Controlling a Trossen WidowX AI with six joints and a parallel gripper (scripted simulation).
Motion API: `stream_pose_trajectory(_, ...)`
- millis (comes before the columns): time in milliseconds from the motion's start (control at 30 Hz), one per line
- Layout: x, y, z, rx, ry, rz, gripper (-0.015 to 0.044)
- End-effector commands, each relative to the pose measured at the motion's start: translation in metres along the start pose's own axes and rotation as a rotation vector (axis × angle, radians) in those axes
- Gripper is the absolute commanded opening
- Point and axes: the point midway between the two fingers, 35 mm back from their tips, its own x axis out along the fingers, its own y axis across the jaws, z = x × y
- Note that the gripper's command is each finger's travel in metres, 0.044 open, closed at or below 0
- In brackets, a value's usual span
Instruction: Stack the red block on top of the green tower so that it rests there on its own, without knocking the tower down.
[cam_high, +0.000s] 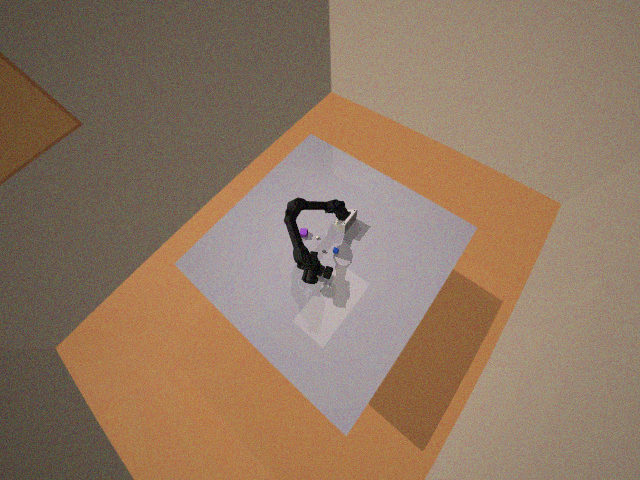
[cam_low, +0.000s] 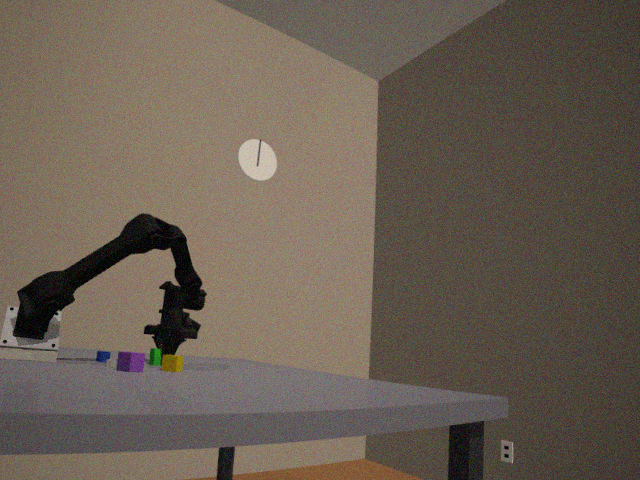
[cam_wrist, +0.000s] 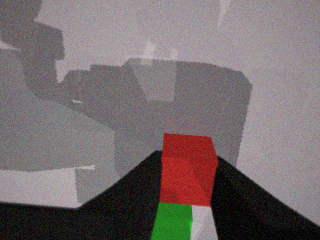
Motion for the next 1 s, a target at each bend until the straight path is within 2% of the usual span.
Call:
stream_pose_trajectory(0,0.000,-0.001,0.000,-0.006,0.001,-0.005,0.0059)
stream_pose_trajectory(33,0.000,-0.001,0.000,-0.006,0.001,-0.005,0.0052)
stream_pose_trajectory(100,-0.003,0.000,0.000,-0.006,0.000,-0.004,0.0000)
stream_pose_trajectory(800,-0.108,0.001,0.000,-0.007,0.000,0.000,0.0000)
stream_pose_trajectory(967,-0.119,0.001,0.000,-0.007,0.000,0.000,0.0000)
